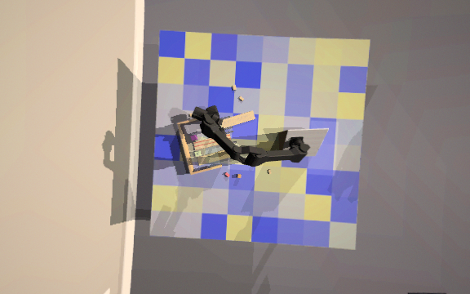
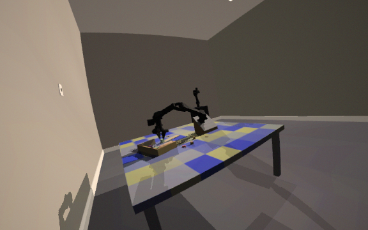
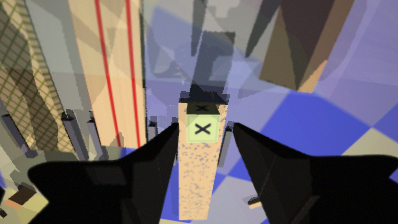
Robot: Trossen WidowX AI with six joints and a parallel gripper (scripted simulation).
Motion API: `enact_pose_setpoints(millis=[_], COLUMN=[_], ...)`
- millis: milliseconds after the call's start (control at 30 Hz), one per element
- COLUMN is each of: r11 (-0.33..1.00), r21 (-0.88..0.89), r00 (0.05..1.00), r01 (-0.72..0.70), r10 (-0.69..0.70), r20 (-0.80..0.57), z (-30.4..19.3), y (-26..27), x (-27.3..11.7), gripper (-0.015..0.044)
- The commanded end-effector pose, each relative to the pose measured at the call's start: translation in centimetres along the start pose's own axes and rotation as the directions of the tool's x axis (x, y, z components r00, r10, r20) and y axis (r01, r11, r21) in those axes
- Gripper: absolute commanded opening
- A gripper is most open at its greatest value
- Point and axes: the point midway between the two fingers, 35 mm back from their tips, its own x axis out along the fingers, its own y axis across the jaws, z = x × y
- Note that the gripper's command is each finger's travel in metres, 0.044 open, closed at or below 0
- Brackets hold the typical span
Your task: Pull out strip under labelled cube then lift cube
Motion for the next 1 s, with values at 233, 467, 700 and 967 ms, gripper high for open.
enact_pose_setpoints(millis=[233, 467, 700, 967], r11=[1.000, 1.000, 1.000, 1.000], r21=[0.004, 0.004, 0.000, 0.000], r00=[1.000, 1.000, 1.000, 1.000], r01=[-0.010, -0.010, -0.004, -0.004], r10=[0.010, 0.010, 0.004, 0.004], r20=[-0.002, -0.002, -0.003, -0.003], z=[-0.1, -0.2, -0.1, -0.1], y=[0.3, 0.4, 0.2, 0.2], x=[2.2, 2.3, 2.1, 2.1], gripper=[0.0250, 0.0250, 0.0138, 0.0065])
